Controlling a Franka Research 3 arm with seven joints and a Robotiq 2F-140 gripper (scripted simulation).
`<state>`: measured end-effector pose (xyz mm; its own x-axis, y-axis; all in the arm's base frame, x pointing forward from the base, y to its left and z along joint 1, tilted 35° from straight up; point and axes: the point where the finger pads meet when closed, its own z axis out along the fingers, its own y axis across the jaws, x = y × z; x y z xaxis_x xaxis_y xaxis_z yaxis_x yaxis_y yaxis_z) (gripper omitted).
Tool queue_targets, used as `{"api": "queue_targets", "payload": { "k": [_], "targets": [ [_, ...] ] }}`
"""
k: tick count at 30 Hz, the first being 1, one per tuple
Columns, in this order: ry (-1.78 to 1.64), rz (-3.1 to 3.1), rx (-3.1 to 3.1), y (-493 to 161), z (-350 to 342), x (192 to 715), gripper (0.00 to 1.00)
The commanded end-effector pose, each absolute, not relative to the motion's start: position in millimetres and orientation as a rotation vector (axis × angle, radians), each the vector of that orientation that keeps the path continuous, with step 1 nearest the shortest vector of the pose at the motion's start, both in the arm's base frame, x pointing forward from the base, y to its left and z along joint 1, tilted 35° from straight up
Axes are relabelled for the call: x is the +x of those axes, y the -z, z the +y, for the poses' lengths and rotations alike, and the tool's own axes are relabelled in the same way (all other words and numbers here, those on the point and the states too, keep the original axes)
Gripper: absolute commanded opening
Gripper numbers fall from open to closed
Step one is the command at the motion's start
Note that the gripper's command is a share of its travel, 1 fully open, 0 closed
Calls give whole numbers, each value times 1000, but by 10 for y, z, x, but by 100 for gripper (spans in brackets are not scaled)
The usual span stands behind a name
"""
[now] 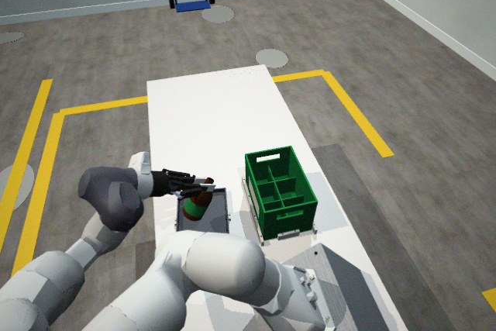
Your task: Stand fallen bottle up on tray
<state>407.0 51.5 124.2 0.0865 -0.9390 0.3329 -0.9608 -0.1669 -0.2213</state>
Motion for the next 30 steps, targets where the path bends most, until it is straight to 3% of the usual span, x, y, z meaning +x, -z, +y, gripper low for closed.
{"api": "queue_targets", "payload": {
  "k": [1, 30],
  "targets": [
    [-647, -2006, 2235, -1247, 509, 4064, 0],
    [-745, -1960, 2156, -1233, 519, 4055, 0]
  ]
}}
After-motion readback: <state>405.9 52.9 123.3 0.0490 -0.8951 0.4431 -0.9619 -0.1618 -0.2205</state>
